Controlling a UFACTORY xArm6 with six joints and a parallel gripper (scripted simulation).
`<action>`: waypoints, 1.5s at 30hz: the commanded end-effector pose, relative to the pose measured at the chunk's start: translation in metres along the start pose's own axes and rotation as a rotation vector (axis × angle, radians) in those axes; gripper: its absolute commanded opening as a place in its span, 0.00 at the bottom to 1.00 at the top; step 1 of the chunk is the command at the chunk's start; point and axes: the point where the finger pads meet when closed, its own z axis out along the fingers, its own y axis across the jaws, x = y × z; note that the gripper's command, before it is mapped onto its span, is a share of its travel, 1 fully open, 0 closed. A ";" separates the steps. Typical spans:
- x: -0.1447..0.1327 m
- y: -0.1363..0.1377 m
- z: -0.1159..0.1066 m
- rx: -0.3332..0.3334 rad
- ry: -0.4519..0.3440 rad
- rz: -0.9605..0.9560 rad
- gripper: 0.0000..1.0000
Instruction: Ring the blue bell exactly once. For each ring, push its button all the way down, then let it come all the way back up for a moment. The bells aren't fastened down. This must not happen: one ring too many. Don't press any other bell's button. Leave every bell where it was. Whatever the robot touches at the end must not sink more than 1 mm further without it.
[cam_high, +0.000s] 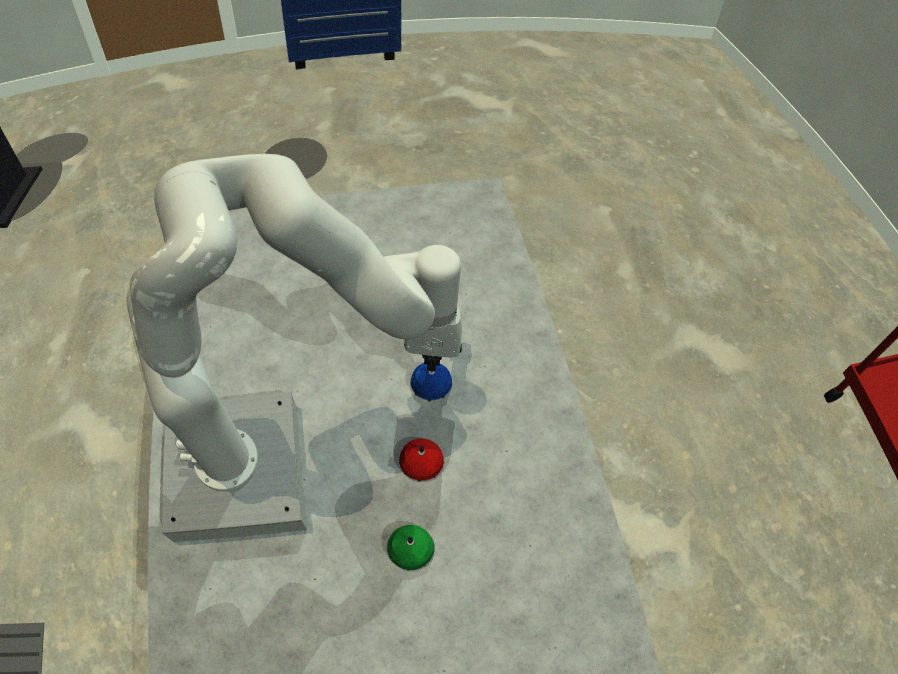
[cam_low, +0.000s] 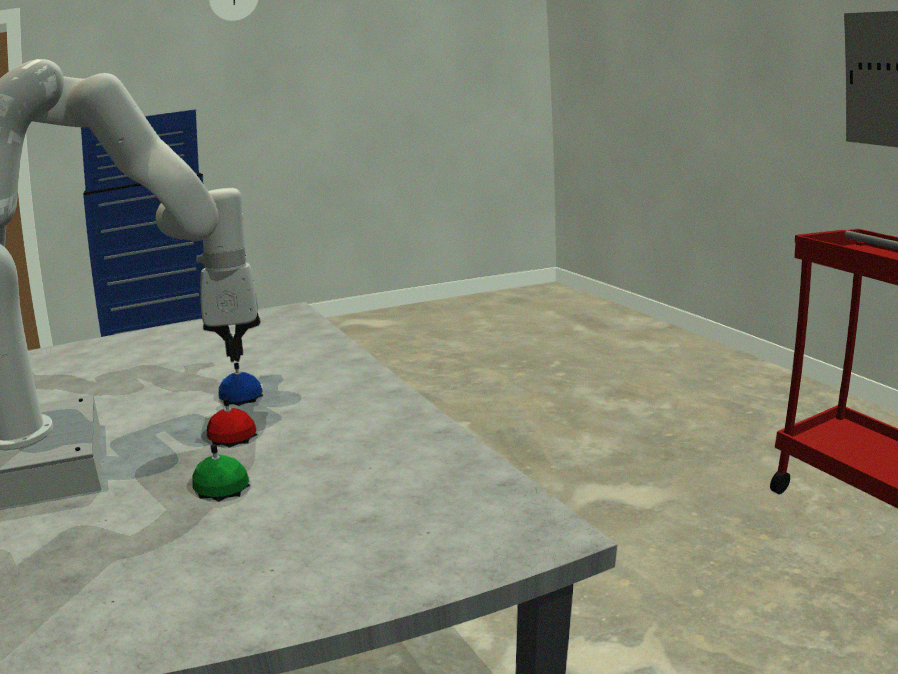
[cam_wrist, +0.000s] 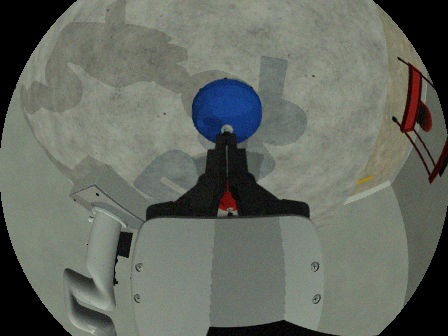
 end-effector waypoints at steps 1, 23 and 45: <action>0.001 0.001 -0.001 -0.003 0.002 0.000 0.00; 0.001 0.001 0.009 -0.003 0.002 0.000 0.00; 0.001 0.001 0.012 -0.003 0.002 0.000 0.00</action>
